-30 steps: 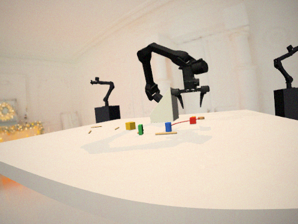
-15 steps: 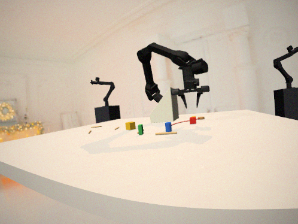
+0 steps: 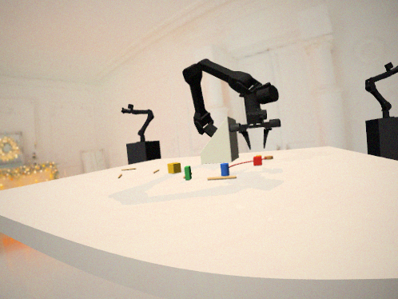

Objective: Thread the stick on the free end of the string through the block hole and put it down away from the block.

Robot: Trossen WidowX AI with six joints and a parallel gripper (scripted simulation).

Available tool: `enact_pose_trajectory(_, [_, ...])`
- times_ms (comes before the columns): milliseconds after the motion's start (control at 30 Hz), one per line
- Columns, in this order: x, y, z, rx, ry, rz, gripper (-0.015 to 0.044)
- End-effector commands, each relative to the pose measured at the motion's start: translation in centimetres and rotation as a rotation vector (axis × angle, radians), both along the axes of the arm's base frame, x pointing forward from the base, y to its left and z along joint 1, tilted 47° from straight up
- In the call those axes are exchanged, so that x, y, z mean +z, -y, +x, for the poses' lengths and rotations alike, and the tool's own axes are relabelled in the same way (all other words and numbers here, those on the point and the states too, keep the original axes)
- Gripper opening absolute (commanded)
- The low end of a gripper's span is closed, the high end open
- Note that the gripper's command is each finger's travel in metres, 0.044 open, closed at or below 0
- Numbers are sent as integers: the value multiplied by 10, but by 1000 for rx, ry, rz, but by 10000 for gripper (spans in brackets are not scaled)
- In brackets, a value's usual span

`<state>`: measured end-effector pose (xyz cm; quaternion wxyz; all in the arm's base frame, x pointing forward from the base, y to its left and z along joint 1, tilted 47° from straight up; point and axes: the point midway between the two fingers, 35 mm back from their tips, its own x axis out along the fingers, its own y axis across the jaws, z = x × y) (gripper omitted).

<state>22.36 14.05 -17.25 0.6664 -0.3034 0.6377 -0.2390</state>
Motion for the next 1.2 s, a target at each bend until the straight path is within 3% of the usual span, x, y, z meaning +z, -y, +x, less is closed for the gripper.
enact_pose_trajectory(0, [-6, 8, -1, 5, -8, -9, 241])
enact_pose_trajectory(900, [-28, 32, 0, 5, -7, -12, 241])
enact_pose_trajectory(1100, [-27, 31, 1, -2, -3, -8, 83])
enact_pose_trajectory(1167, [-27, 31, 1, -2, -3, -8, 70])
